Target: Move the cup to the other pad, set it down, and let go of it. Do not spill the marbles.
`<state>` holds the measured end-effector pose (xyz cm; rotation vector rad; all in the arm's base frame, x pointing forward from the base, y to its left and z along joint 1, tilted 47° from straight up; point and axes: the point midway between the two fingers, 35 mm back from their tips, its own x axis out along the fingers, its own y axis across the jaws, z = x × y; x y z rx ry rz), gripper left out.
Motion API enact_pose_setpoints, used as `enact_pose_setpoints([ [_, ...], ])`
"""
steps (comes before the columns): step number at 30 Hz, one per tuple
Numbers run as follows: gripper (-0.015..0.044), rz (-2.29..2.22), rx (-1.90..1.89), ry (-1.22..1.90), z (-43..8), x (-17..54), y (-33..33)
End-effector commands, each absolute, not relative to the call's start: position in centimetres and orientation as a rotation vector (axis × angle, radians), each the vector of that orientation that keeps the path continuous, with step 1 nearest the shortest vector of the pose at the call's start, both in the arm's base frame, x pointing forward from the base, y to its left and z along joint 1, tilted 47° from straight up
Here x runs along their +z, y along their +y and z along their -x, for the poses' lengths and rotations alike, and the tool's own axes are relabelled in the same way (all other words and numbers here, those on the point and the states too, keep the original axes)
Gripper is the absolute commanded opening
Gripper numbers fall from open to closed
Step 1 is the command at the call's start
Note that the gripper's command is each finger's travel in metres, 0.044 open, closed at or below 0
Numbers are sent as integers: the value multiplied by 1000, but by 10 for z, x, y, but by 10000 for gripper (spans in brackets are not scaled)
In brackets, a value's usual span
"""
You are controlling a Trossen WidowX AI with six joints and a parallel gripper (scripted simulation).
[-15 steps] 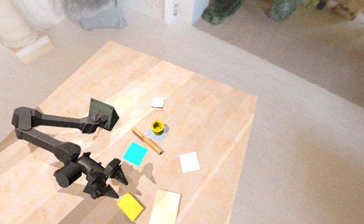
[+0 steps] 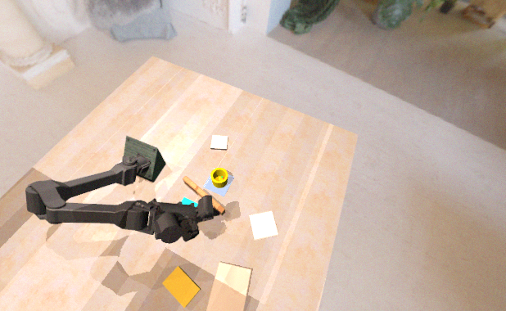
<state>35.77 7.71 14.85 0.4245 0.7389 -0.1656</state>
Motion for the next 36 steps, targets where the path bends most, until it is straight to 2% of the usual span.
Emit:
enact_pose_setpoints([
  [1,167,-464,-376,949,-343,95,105],
  [7,167,-377,-728,1071,-306,38,131],
  [14,167,-148,-1046,927,-264,2,149],
  [36,167,-124,-1065,900,-268,-12,141],
])
